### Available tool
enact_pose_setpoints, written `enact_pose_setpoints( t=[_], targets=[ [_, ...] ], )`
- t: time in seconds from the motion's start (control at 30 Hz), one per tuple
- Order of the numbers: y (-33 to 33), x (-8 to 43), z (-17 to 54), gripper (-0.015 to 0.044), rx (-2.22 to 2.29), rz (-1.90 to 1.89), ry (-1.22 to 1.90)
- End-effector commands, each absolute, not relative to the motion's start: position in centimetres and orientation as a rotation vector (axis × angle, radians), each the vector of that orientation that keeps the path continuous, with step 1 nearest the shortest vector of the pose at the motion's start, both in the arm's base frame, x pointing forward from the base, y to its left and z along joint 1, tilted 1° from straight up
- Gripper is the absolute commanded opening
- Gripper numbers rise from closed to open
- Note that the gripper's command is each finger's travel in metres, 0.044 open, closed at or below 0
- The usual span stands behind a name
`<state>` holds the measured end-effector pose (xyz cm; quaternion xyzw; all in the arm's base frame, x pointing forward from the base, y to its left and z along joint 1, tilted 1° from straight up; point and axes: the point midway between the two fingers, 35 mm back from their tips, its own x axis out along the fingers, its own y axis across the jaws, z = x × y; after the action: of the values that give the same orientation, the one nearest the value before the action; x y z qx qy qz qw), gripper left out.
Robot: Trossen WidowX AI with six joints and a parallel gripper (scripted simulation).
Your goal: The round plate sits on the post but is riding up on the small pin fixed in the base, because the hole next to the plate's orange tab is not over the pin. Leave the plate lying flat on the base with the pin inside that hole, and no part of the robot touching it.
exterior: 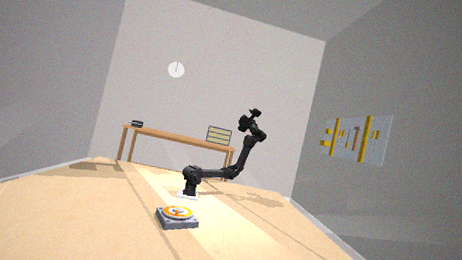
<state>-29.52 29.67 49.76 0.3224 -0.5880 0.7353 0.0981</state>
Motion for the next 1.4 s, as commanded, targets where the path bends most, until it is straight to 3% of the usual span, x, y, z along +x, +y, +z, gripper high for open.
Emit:
enact_pose_setpoints(
  t=[0.0, 0.1, 0.47, 0.83, 1.37],
  targets=[
    [29.2, -29.4, 50.2, 0.0374, 0.966, 2.146, -1.761],
    [23.5, -27.5, 54.6, 0.0295, 1.096, 1.790, -1.963],
    [11.2, -21.3, 61.2, 0.0006, 1.379, 1.150, -2.036],
    [-0.9, -11.1, 63.9, 0.0000, 1.469, 0.316, -1.870],
    [-14.8, 7.9, 59.1, 0.0000, 1.366, -0.544, -1.180]
  ],
)
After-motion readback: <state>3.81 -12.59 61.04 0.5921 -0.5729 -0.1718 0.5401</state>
